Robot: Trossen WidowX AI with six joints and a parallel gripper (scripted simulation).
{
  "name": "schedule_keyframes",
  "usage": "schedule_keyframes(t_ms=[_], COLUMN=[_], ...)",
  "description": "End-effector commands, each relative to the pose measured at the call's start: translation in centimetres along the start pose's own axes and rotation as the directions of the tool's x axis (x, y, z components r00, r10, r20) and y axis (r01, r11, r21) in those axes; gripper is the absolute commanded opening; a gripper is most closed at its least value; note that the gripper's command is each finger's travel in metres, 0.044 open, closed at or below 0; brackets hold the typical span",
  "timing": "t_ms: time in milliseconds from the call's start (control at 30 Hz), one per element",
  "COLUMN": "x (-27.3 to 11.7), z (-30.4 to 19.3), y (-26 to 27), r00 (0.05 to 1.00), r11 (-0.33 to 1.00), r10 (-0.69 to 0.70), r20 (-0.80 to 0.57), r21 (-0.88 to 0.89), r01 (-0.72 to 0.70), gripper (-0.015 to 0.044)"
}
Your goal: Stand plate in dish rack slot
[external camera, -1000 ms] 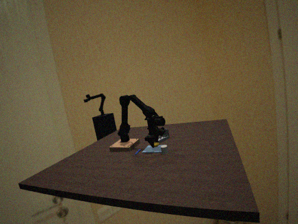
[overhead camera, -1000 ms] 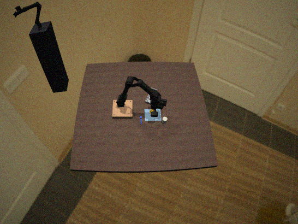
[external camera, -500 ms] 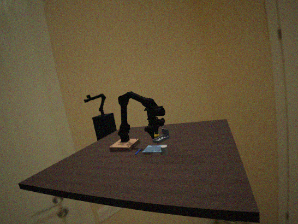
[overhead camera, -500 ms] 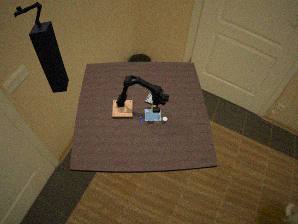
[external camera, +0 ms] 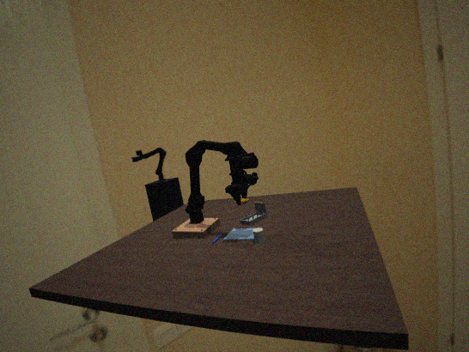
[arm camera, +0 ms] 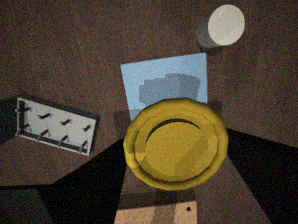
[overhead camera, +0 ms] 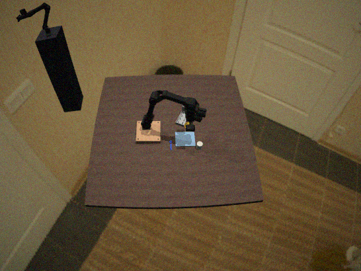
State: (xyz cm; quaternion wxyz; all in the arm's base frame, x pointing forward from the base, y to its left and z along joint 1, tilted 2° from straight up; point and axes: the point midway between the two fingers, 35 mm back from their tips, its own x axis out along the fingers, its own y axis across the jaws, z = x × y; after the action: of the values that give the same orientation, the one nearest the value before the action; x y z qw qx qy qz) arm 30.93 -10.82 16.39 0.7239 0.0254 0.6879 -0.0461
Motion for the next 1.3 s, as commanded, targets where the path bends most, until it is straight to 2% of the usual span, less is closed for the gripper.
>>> schedule_keyframes(t_ms=[0, 267, 700, 933, 1267], x=[-1.7, -3.0, -2.8, -2.6, -0.1], z=[0.0, -0.4, -6.5, -6.6, -6.7], y=[0.0, 0.5, 8.4, 8.5, 9.2], r00=[1.000, 1.000, 1.000, 1.000, 0.985], r11=[1.000, 1.000, 0.918, 0.922, 0.974], r10=[-0.004, -0.004, 0.002, 0.012, 0.156], r20=[0.006, 0.004, 0.001, -0.004, -0.073], r21=[0.004, 0.027, 0.398, 0.388, 0.180], r01=[0.004, 0.004, -0.003, -0.009, -0.141], gripper=[0.0000, 0.0000, 0.0000, 0.0000, 0.0000])
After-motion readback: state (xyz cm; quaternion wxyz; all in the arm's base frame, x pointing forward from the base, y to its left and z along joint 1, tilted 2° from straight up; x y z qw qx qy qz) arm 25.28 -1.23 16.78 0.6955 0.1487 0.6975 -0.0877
